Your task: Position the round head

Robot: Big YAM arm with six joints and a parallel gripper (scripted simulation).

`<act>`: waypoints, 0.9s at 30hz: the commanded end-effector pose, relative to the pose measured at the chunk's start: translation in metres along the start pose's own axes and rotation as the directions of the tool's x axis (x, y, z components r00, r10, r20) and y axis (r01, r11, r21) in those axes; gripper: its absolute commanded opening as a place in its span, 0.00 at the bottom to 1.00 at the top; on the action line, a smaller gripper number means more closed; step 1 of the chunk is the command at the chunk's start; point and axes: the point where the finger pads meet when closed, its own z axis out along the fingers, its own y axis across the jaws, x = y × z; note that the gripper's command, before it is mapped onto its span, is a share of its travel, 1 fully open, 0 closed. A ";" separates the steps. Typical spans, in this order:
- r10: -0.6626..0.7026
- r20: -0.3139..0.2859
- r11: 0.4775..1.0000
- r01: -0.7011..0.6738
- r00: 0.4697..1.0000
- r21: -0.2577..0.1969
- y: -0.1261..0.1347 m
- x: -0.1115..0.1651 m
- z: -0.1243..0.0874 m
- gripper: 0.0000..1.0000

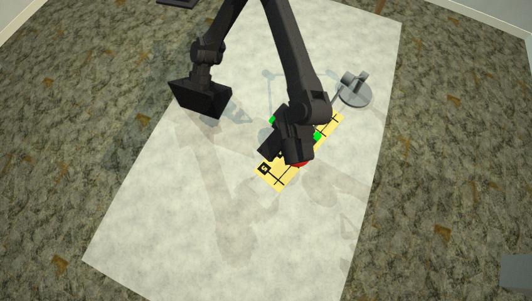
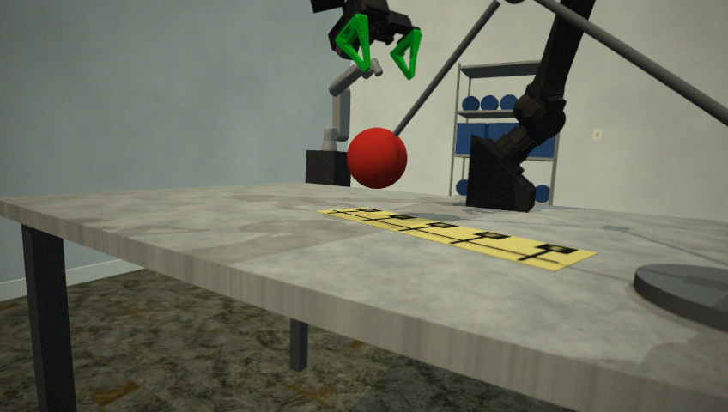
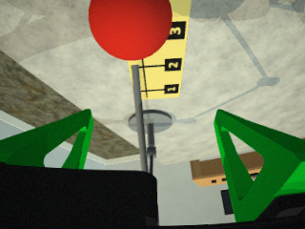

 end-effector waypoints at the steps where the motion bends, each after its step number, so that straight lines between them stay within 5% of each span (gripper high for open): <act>1: -0.013 0.006 1.000 0.013 1.000 -0.012 0.003 0.003 -0.006 1.00; 27: -0.005 0.002 1.000 0.005 1.000 -0.009 0.001 0.002 -0.004 1.00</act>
